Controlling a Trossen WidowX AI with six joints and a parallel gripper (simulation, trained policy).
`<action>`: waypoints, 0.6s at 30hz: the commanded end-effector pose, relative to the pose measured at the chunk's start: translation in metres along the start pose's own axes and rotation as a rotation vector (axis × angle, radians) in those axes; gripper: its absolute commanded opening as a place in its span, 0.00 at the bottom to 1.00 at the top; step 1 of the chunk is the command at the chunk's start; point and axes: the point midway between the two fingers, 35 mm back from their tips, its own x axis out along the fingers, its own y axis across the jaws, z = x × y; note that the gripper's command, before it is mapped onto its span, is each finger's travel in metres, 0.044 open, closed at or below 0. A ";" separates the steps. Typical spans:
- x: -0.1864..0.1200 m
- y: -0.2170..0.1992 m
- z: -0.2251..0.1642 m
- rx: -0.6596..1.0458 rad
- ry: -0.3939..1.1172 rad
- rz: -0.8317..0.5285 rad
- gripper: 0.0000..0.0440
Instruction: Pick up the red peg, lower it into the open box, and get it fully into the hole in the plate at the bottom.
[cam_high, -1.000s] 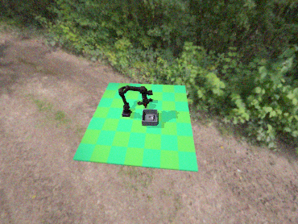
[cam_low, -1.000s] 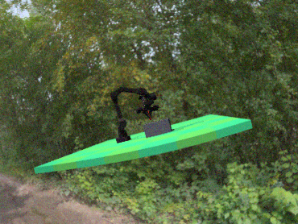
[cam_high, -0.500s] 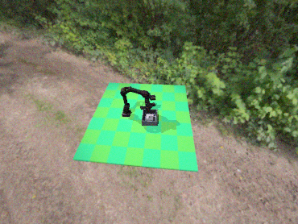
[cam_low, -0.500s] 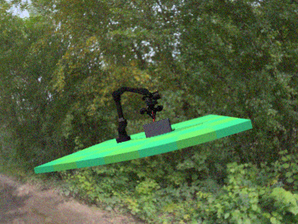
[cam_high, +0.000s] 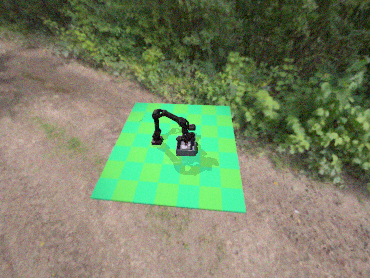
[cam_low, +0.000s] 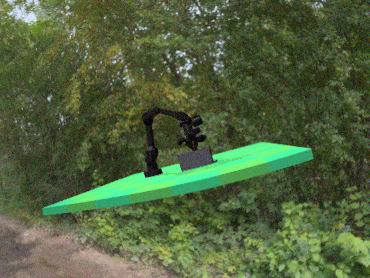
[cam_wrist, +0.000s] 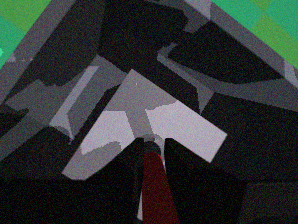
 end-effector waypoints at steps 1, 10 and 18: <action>0.012 0.001 -0.002 -0.039 0.028 0.002 0.00; 0.034 0.002 -0.006 -0.104 0.095 0.011 0.33; 0.027 0.010 0.009 -0.160 0.109 0.033 0.37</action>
